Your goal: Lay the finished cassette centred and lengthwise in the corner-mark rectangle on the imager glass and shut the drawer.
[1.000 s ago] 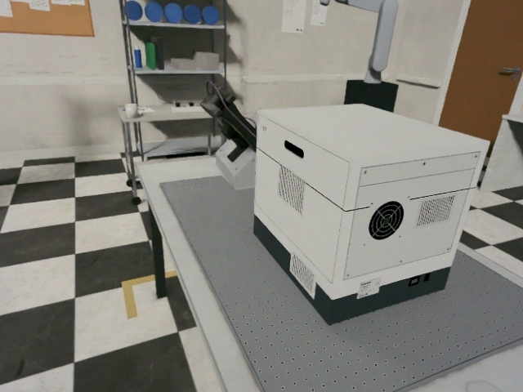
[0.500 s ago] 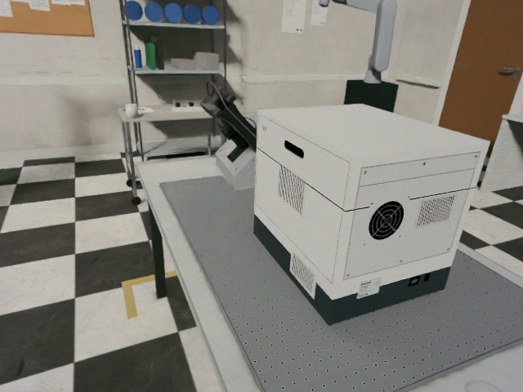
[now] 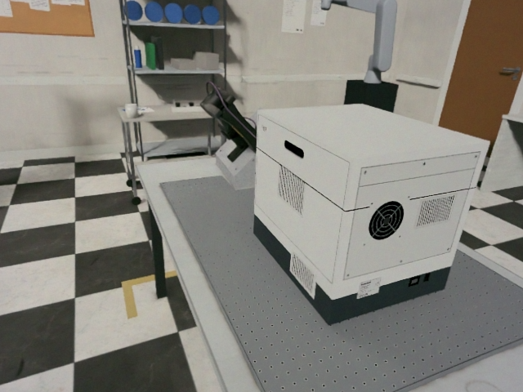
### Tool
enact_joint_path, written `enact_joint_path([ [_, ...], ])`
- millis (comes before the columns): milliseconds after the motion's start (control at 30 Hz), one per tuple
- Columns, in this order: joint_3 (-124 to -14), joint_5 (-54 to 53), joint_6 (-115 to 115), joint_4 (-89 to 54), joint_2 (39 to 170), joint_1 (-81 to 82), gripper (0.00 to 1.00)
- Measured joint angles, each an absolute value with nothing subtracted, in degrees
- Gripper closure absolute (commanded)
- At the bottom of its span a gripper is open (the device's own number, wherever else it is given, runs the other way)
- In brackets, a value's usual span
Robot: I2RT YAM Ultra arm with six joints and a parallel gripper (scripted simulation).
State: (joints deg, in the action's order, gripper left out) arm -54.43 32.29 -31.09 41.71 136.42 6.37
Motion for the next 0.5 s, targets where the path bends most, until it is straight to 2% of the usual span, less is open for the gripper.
enact_joint_path([
  [500,-54.02,32.29,-31.09,42.04,136.4,6.37,0.65],
])
